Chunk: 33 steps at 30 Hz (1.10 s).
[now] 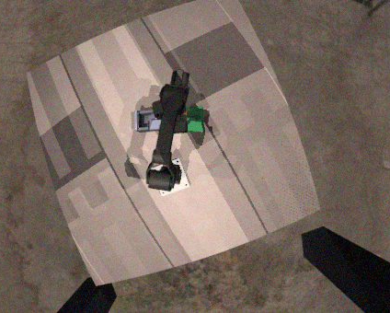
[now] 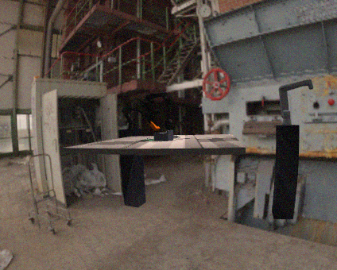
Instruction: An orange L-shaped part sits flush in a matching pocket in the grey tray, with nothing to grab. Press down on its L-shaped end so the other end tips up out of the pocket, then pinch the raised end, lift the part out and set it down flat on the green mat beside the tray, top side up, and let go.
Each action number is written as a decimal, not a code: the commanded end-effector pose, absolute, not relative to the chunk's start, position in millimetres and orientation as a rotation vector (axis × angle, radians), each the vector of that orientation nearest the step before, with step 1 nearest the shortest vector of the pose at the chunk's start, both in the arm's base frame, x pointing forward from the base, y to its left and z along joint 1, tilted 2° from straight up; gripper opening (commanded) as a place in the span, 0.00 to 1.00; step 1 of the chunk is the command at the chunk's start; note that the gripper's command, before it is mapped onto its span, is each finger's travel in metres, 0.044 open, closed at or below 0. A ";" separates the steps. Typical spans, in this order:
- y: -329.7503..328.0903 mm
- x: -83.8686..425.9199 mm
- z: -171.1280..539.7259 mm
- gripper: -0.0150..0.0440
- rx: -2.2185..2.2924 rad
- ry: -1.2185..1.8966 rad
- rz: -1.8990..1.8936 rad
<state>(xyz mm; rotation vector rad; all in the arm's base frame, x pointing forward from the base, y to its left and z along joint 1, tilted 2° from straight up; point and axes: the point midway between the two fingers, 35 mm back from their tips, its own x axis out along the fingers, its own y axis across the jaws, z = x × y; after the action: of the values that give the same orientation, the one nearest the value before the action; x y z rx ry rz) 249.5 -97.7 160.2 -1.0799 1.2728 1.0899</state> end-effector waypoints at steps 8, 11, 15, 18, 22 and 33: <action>-141.2 236.7 159.6 0.25 -1.087 1.279 1.090; -144.2 235.7 159.6 0.25 -1.087 1.280 1.090; -144.2 235.7 158.2 0.25 -1.087 1.280 1.090; -144.2 235.8 154.7 0.25 -1.087 1.280 1.090; -144.3 235.9 148.5 0.25 -1.087 1.280 1.090; -144.3 236.0 131.7 0.25 -1.087 1.280 1.090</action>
<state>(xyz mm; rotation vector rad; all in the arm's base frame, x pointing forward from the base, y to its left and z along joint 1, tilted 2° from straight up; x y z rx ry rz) 236.7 -144.0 137.2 -1.0852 1.2769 1.0834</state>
